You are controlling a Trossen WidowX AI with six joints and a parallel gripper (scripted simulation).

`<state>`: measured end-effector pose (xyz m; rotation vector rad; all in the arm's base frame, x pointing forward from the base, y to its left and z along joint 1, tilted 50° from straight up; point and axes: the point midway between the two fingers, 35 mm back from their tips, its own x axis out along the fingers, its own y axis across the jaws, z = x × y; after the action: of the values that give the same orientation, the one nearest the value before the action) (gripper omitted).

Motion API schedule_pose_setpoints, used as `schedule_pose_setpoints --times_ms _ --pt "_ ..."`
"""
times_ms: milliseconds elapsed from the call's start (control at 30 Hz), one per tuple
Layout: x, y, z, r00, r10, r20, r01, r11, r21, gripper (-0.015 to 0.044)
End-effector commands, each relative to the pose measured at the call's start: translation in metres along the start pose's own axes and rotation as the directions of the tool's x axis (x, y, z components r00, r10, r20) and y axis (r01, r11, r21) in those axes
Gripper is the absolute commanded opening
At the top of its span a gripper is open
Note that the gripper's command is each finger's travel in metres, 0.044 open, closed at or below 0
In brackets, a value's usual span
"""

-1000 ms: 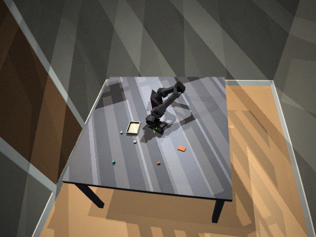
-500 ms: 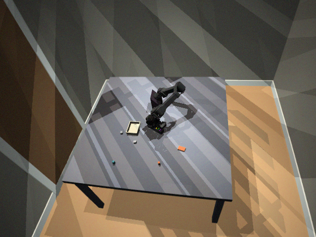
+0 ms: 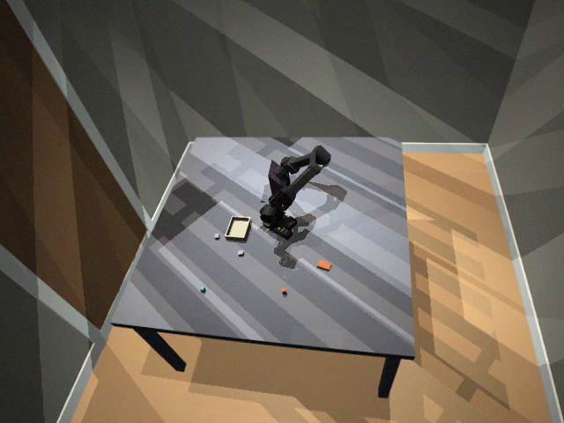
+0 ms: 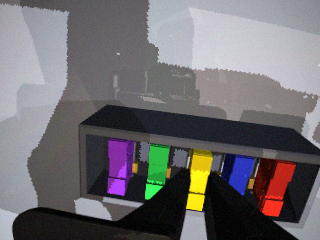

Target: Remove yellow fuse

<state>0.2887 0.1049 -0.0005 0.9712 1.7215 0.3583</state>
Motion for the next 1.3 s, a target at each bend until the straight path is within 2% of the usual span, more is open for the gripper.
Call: schedule_pose_setpoints --times_ms 0,1267 --pt "-0.003 0.001 0.001 1.0 0.0 0.003 0.0 1.0 -0.003 0.0" --pt "-0.022 0.0 0.001 1.0 0.0 0.003 0.0 1.0 -0.001 0.0"
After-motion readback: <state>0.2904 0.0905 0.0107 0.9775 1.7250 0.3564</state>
